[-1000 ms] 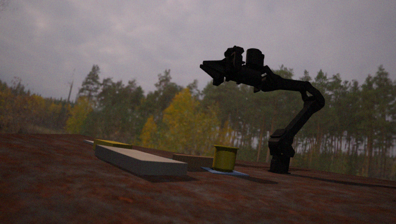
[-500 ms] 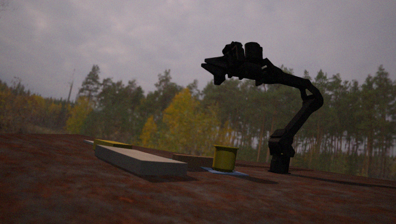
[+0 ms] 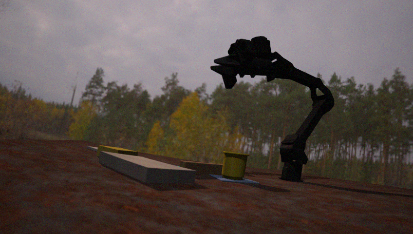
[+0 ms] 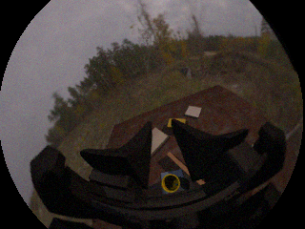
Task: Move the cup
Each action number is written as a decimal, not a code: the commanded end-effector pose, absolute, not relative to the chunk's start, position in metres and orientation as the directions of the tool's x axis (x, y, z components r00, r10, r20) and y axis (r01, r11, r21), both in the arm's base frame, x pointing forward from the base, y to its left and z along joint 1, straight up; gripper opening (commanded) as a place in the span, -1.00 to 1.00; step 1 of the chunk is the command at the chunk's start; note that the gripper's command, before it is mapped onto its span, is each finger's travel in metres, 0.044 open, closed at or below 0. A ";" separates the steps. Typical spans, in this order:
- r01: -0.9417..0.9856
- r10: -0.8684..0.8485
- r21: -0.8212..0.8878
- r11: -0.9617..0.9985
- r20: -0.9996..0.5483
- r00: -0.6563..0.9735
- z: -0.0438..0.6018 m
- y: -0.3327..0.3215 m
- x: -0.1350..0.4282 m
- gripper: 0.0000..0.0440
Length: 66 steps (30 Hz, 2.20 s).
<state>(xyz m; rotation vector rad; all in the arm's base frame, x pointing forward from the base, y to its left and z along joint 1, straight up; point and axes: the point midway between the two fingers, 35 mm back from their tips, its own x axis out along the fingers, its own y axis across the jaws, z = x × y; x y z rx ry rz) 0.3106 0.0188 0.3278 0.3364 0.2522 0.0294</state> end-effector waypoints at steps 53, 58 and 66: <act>0.614 0.171 0.555 0.561 -0.804 0.570 0.289 0.071 0.303 -0.30; 0.673 0.161 0.510 0.536 -0.844 0.512 0.281 0.073 0.299 -0.33; 0.753 0.133 0.420 0.506 -0.901 0.413 0.265 0.072 0.292 -0.35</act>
